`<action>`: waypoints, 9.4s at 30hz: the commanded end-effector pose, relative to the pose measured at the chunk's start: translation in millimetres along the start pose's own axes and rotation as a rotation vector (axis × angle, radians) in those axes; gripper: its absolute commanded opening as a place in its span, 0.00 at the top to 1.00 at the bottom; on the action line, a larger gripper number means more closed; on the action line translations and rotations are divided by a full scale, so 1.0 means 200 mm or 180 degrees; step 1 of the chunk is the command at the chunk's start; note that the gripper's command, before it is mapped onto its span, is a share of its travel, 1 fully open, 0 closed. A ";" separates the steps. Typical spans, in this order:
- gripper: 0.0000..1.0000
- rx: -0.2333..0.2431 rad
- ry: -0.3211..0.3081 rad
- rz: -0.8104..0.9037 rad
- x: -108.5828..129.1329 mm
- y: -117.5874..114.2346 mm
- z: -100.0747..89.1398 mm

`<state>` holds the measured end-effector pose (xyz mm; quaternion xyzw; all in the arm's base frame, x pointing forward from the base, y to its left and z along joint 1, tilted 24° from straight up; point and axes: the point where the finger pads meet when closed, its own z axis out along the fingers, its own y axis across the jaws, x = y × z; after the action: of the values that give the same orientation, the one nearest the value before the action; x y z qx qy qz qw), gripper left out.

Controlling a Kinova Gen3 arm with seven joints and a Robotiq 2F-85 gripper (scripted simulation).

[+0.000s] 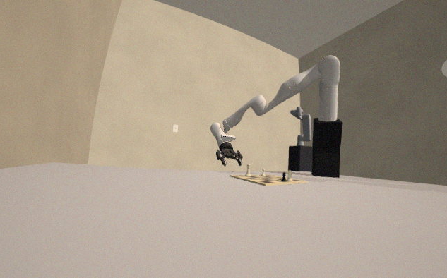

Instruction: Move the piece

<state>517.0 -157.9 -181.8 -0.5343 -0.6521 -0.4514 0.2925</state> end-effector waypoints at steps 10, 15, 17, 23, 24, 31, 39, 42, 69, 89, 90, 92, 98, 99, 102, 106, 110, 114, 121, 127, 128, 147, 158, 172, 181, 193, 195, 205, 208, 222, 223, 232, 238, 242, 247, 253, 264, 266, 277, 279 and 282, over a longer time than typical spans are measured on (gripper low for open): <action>0.00 -0.0004 -0.0004 -0.0003 0.00 0.00 -0.01; 0.00 -0.0004 -0.0004 -0.0003 0.00 0.00 -0.01; 0.00 -0.0004 -0.0004 -0.0003 0.00 0.00 -0.01; 0.00 -0.0004 -0.0004 -0.0003 0.00 0.00 -0.01; 0.00 -0.0004 -0.0004 -0.0003 0.00 0.00 -0.01; 0.00 -0.0005 -0.0003 -0.0003 0.00 0.00 -0.01; 0.00 -0.0059 0.0064 -0.0026 0.03 0.01 -0.05; 0.00 -0.0059 0.0064 -0.0026 0.04 0.01 -0.05; 0.00 -0.0059 0.0065 -0.0025 0.26 0.00 -0.27; 0.00 -0.0050 0.0065 -0.0034 0.32 0.00 -0.31; 0.00 -0.0047 0.0064 -0.0041 0.32 0.00 -0.30; 0.00 -0.0038 0.0060 -0.0063 0.32 0.00 -0.30; 0.00 0.0000 0.0045 -0.0147 0.34 0.00 -0.29; 0.00 0.0013 0.0040 -0.0178 0.34 -0.01 -0.29; 0.00 0.0066 0.0021 -0.0299 0.36 -0.01 -0.27; 0.00 0.0159 -0.0015 -0.0512 0.39 -0.02 -0.24; 0.00 0.0237 -0.0049 -0.0691 0.42 -0.02 -0.21; 0.00 0.0331 -0.0089 -0.0911 0.46 -0.03 -0.18; 0.00 0.0624 -0.0215 -0.1580 0.59 -0.06 -0.07; 0.00 0.0893 -0.0330 -0.2200 0.70 -0.09 0.03; 0.00 0.0893 -0.0330 -0.2200 0.70 -0.09 0.03; 0.00 0.2072 -0.0832 -0.4892 1.18 -0.21 0.46; 0.00 0.2624 -0.1073 -0.6105 1.40 -0.26 0.65; 0.00 0.2950 -0.1220 -0.6802 1.52 -0.30 0.76; 0.00 0.3064 -0.1266 -0.7043 1.56 -0.31 0.80; 0.00 0.3107 -0.1294 -0.7168 1.59 -0.31 0.82; 0.00 0.3107 -0.1294 -0.7168 1.59 -0.31 0.82; 0.00 0.3107 -0.1294 -0.7168 1.59 -0.31 0.82; 0.00 0.3107 -0.1294 -0.7168 1.59 -0.31 0.82; 0.00 0.3153 -0.1256 -0.7276 1.58 -0.31 0.83; 0.00 0.3164 -0.1248 -0.7301 1.58 -0.31 0.83; 0.00 0.3281 -0.1148 -0.7571 1.58 -0.30 0.84; 0.00 0.3448 -0.0994 -0.7948 1.57 -0.29 0.86; 0.00 0.3595 -0.0848 -0.8273 1.56 -0.28 0.87; 0.00 0.3724 -0.0709 -0.8553 1.55 -0.28 0.88; 0.00 0.4027 -0.0344 -0.9191 1.54 -0.26 0.91; 0.00 0.4571 0.0484 -1.0274 1.52 -0.25 0.95; 0.00 0.4701 0.0723 -1.0520 1.51 -0.25 0.96; 0.00 0.5396 0.2492 -1.1752 1.49 -0.25 0.99; 0.00 0.5506 0.2902 -1.1930 1.49 -0.25 0.99; 0.00 0.5558 0.3118 -1.2011 1.48 -0.25 1.00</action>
<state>409.9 148.6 -26.1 -0.9578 0.1691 -0.1376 0.1872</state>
